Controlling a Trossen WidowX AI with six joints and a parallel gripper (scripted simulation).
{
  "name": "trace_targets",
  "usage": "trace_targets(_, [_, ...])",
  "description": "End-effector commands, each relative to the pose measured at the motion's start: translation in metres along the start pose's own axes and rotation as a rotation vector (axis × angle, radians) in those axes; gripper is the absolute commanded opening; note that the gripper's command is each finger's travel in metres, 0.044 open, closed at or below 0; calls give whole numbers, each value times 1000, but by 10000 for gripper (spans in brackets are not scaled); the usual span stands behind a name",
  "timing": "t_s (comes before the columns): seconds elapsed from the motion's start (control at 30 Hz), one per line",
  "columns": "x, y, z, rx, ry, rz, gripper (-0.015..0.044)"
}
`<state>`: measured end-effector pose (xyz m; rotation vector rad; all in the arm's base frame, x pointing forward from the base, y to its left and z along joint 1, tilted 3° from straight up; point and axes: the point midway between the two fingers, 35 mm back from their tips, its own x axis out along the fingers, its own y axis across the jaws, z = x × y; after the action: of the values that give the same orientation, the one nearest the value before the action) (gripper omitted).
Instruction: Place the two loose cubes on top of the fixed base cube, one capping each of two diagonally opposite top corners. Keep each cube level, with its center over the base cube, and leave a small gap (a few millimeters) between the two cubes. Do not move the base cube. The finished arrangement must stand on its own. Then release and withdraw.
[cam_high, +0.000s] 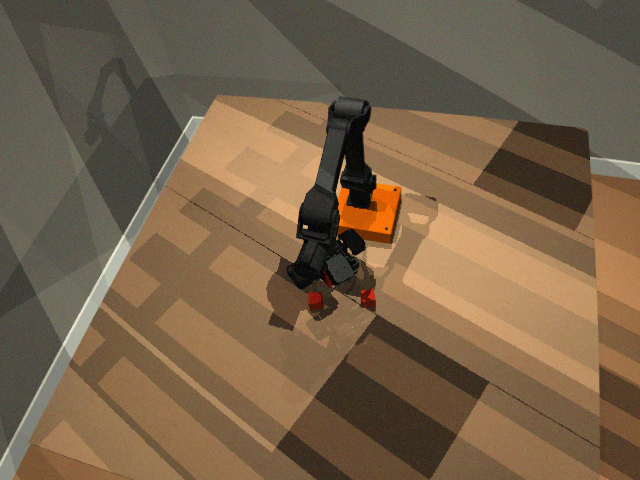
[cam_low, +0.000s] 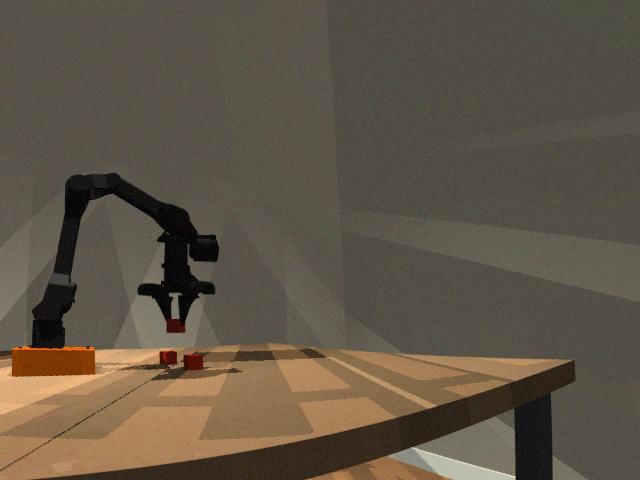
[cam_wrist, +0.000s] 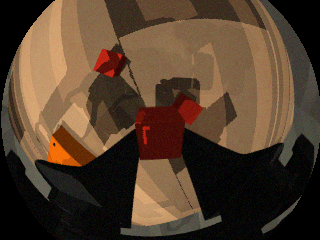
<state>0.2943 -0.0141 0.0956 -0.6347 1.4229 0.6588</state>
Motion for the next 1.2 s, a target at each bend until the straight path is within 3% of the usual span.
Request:
trace_targets(0.0, [3,7,14,-44,0,-2,105])
trace_targets(1.17, [20,70,85,-331,-18,3,105])
